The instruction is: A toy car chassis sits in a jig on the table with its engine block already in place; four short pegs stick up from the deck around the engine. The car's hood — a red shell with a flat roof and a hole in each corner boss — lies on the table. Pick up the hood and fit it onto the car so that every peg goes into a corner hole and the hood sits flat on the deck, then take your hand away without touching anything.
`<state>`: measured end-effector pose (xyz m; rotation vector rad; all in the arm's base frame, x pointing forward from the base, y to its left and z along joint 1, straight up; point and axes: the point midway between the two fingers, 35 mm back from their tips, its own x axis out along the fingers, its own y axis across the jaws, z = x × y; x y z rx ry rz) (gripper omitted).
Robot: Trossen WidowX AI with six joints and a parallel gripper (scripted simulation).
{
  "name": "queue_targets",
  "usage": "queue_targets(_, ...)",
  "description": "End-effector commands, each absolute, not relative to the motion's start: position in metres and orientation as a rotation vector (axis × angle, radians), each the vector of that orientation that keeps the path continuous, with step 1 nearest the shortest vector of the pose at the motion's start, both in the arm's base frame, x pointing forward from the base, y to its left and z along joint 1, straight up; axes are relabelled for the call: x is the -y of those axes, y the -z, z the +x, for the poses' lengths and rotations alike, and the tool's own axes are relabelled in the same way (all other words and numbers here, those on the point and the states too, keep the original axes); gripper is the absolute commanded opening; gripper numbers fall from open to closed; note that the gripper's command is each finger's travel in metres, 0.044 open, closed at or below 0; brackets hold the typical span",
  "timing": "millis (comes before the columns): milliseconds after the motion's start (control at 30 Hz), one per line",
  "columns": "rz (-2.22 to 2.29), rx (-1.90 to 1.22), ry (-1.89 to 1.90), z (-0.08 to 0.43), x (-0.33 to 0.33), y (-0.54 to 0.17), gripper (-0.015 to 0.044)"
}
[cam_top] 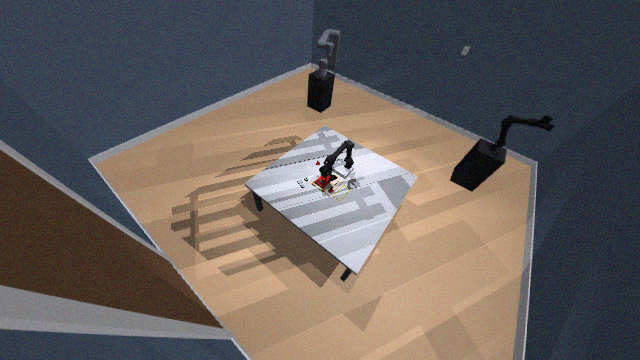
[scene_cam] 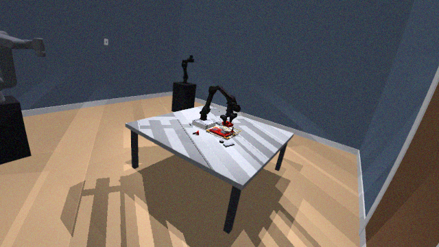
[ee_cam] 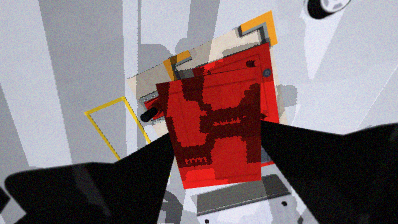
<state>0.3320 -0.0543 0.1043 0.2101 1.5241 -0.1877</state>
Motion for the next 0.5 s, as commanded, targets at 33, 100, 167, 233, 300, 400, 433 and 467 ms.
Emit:
queue_targets(33,0.138,-1.526,0.128,0.331,0.078,-0.107,0.0000)
queue_targets(100,0.112,-1.529,0.107,0.330,0.087,-0.107,0.0000)
queue_targets(167,0.087,-1.533,0.085,0.328,0.096,-0.108,0.0000)
queue_targets(233,0.072,-1.535,0.072,0.326,0.101,-0.108,0.0000)
queue_targets(300,0.068,-1.535,0.069,0.325,0.102,-0.108,0.0000)
queue_targets(400,0.068,-1.535,0.069,0.325,0.102,-0.107,0.0000)
queue_targets(433,0.068,-1.535,0.069,0.325,0.101,-0.106,0.0000)
queue_targets(467,0.068,-1.535,0.069,0.325,0.101,-0.105,0.0000)
